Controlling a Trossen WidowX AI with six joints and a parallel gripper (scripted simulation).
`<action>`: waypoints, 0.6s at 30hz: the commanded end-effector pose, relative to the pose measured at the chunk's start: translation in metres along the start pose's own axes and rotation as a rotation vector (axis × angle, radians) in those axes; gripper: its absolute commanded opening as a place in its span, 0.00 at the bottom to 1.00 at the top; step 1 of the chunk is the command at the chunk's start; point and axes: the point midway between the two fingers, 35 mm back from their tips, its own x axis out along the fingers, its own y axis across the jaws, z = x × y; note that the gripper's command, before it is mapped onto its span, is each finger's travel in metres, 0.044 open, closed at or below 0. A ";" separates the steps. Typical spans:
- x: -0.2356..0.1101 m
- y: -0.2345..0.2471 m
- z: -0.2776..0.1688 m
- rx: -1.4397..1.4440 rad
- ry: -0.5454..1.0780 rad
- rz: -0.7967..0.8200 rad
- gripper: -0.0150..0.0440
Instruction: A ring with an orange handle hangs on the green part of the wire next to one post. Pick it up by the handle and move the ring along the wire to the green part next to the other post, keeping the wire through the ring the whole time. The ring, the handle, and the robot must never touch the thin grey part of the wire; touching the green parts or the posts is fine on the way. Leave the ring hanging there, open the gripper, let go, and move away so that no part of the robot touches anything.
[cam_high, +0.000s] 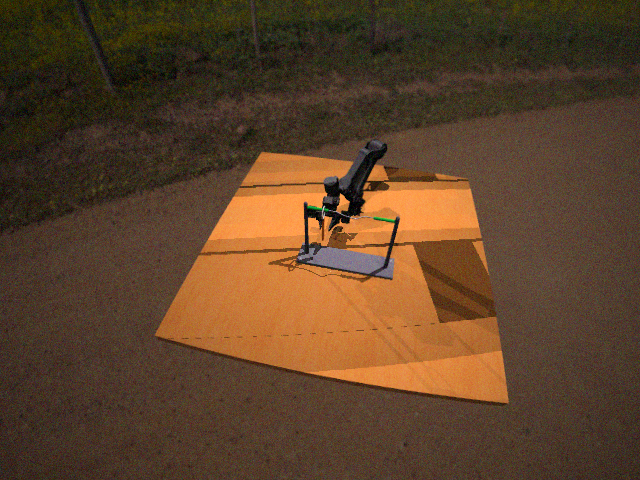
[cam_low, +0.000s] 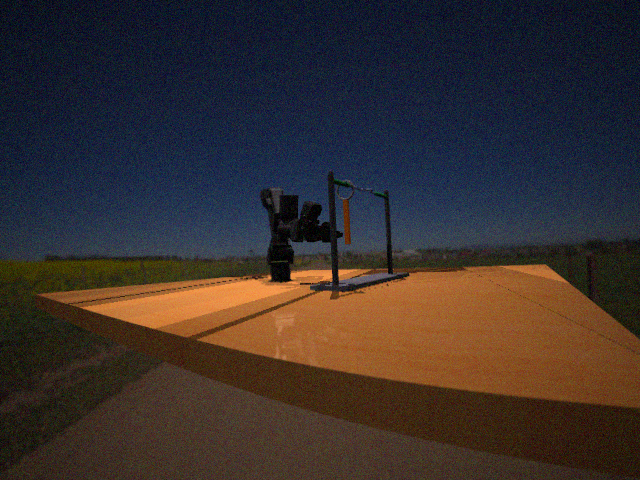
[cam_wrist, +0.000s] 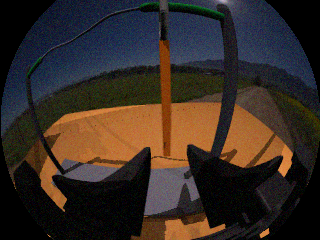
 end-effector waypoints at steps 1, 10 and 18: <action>0.006 -0.002 0.001 0.001 -0.002 -0.006 0.53; 0.019 -0.002 0.002 0.001 -0.003 -0.006 0.53; 0.031 -0.002 0.001 0.002 -0.004 -0.006 0.53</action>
